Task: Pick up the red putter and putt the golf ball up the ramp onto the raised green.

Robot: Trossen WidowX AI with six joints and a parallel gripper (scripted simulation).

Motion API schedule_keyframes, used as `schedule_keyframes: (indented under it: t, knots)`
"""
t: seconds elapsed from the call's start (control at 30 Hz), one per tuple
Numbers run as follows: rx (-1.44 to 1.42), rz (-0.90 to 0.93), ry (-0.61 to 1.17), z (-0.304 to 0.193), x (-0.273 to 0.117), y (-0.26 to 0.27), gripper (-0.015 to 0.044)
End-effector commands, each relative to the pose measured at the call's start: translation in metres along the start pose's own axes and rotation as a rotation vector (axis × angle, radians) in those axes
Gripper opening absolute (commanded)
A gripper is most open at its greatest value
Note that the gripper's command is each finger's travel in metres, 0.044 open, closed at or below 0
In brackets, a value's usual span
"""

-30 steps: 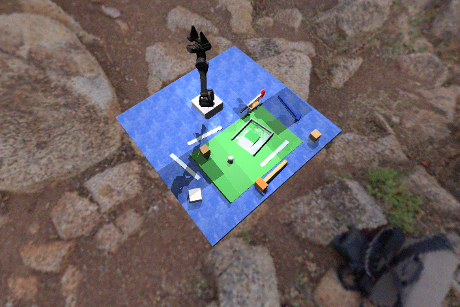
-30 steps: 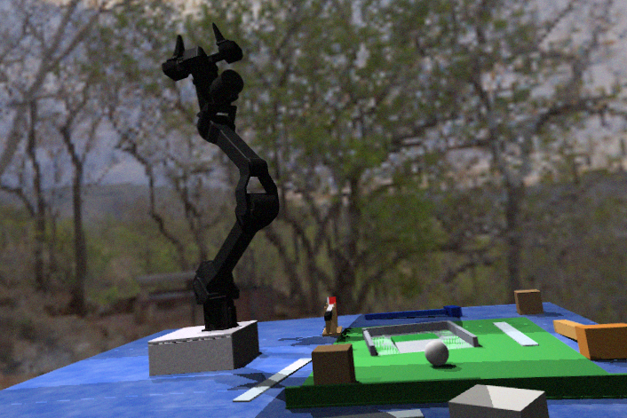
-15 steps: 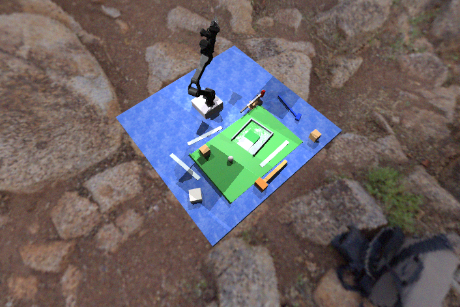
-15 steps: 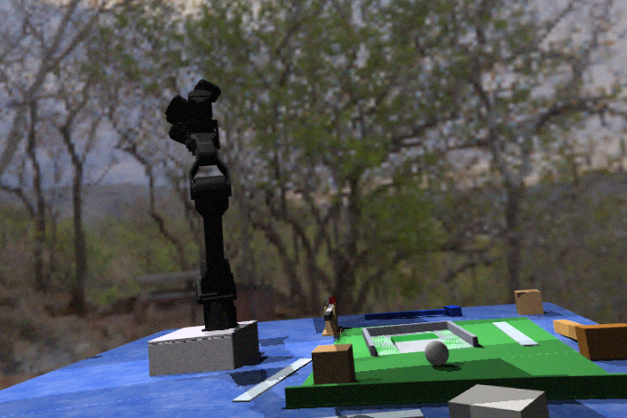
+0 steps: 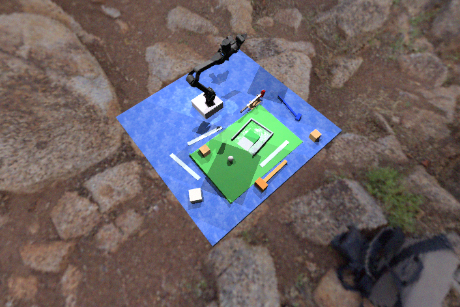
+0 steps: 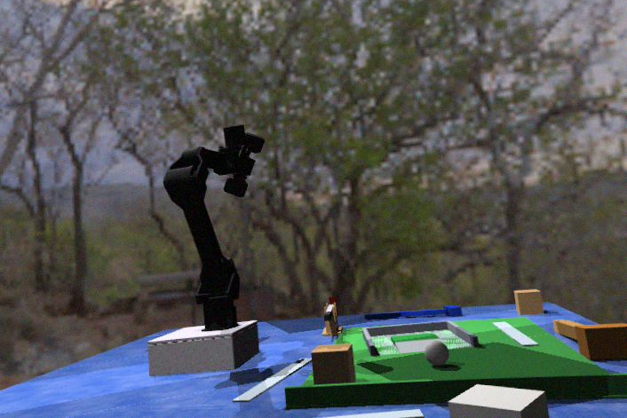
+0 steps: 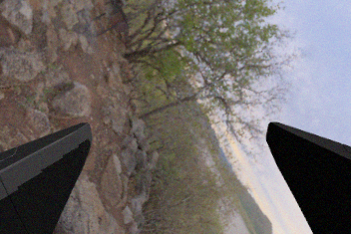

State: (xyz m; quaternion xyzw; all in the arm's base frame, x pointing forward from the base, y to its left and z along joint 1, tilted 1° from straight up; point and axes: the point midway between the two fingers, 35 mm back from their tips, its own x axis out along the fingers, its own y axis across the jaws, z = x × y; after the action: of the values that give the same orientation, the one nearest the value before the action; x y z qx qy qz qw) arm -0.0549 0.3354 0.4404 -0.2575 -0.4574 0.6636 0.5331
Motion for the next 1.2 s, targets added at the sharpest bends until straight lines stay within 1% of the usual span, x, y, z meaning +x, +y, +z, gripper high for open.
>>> schedule_keyframes:
  t: [0.0, 0.13, 0.27, 0.43, 0.6, 0.8, 0.97, 1.07, 1.17]
  knots:
    - [0.008, 0.092, 0.15, -0.06, 0.005, 0.024, 0.044]
    - [0.052, 0.196, 0.315, -0.126, -0.003, 0.05, 0.044]
    - [0.124, 0.293, 0.474, -0.187, -0.025, 0.077, 0.044]
    - [0.231, 0.408, 0.658, -0.252, -0.066, 0.111, 0.044]
    - [0.376, 0.507, 0.817, -0.299, -0.118, 0.144, 0.044]
    - [0.656, 0.582, 0.983, -0.335, -0.194, 0.186, 0.044]
    - [0.946, 0.597, 1.077, -0.342, -0.255, 0.22, 0.044]
    - [0.985, 0.595, 1.085, -0.34, -0.266, 0.224, 0.044]
    - [0.985, 0.595, 1.085, -0.34, -0.266, 0.224, 0.044]
